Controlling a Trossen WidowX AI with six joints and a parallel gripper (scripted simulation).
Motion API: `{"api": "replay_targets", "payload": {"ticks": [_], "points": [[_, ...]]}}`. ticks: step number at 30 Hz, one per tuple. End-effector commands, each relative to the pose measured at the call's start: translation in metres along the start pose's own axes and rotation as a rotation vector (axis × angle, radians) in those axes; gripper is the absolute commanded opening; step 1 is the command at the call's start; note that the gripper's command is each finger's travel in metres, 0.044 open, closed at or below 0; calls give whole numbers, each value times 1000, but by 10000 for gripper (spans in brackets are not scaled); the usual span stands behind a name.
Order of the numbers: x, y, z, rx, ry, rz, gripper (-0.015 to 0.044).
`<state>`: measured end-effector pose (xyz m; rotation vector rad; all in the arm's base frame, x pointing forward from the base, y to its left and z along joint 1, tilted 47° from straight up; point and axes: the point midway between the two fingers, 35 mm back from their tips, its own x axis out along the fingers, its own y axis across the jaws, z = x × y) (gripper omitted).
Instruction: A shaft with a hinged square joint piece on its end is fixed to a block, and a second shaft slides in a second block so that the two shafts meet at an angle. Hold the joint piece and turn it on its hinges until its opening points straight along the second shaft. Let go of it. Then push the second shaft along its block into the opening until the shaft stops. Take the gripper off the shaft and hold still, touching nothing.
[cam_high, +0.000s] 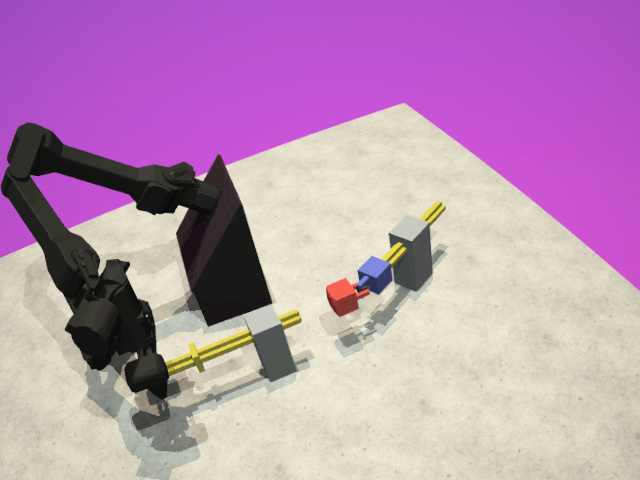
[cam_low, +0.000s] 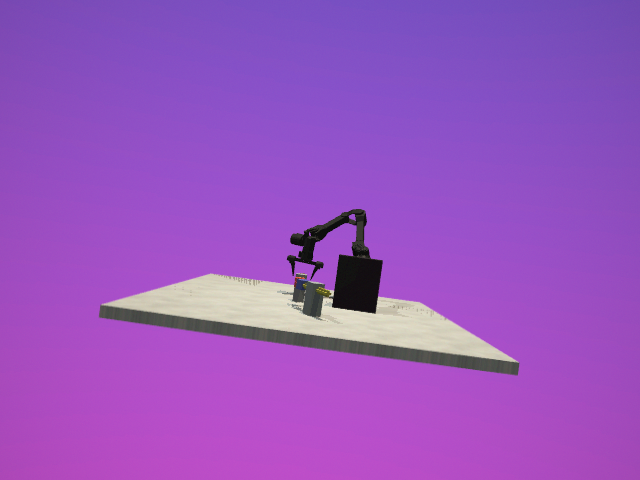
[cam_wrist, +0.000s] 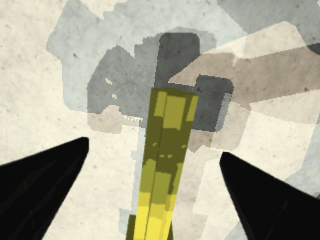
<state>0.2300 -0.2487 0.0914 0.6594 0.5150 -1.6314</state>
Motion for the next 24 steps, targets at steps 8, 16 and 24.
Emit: {"api": "replay_targets", "payload": {"ticks": [8,16,24], "points": [[21,-3,-2,-4,5,-10,440],[23,-3,-2,-4,5,-10,309],[23,-3,-2,-4,5,-10,102]]}}
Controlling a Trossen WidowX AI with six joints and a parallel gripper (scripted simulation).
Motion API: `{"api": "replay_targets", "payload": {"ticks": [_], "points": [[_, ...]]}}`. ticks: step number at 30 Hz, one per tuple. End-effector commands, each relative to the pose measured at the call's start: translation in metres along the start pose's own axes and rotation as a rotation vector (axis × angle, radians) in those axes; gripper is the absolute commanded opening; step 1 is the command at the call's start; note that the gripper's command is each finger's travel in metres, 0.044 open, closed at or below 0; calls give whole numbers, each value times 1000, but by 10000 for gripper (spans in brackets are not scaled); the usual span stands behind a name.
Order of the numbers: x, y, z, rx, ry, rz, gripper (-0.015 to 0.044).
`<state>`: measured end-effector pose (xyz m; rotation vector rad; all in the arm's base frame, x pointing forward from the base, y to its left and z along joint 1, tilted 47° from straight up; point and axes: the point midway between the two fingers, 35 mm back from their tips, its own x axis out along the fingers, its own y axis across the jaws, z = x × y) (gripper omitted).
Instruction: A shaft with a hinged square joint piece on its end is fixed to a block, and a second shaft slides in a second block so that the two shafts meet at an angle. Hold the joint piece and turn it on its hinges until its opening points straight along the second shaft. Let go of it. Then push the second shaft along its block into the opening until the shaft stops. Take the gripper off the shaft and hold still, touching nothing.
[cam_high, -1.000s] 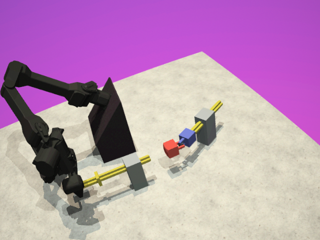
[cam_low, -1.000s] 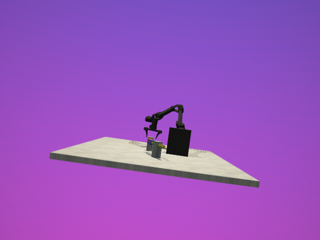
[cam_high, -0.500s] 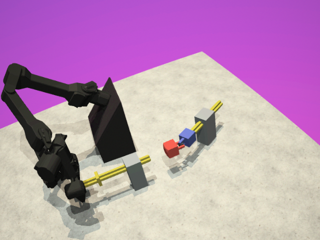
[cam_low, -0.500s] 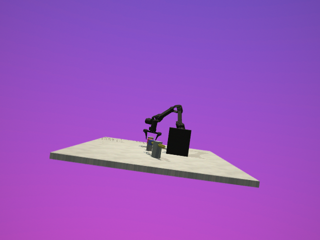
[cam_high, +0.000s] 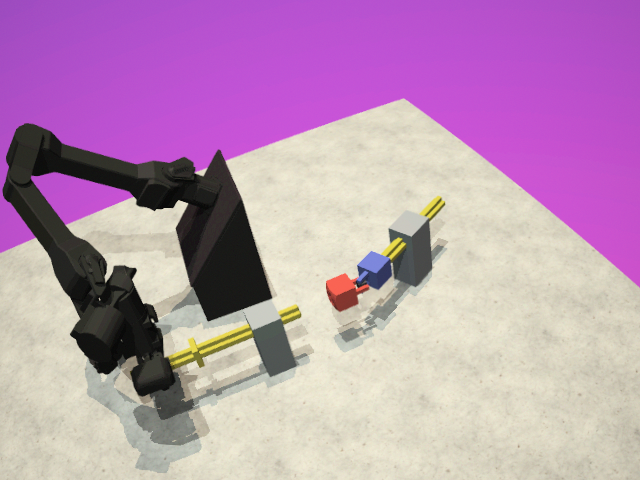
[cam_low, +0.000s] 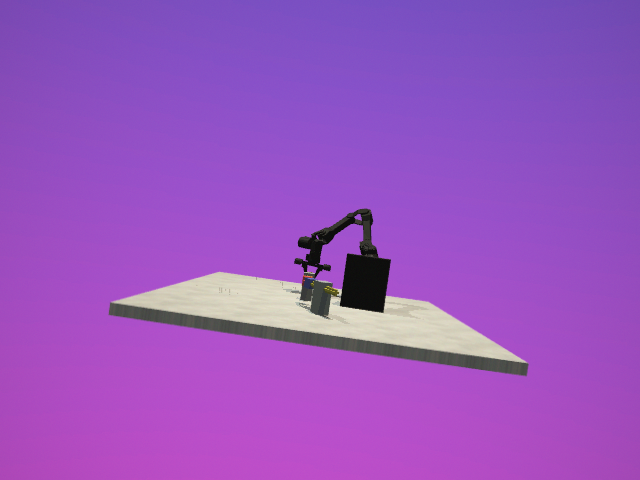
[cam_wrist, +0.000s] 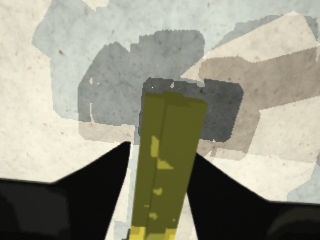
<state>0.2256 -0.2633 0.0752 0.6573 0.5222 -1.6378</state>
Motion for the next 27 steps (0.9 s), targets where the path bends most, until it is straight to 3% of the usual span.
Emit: {"api": "replay_targets", "payload": {"ticks": [1,27], "points": [[1,-1,0,-1,3,-2,102],[1,-1,0,1,1,-2,67]]}}
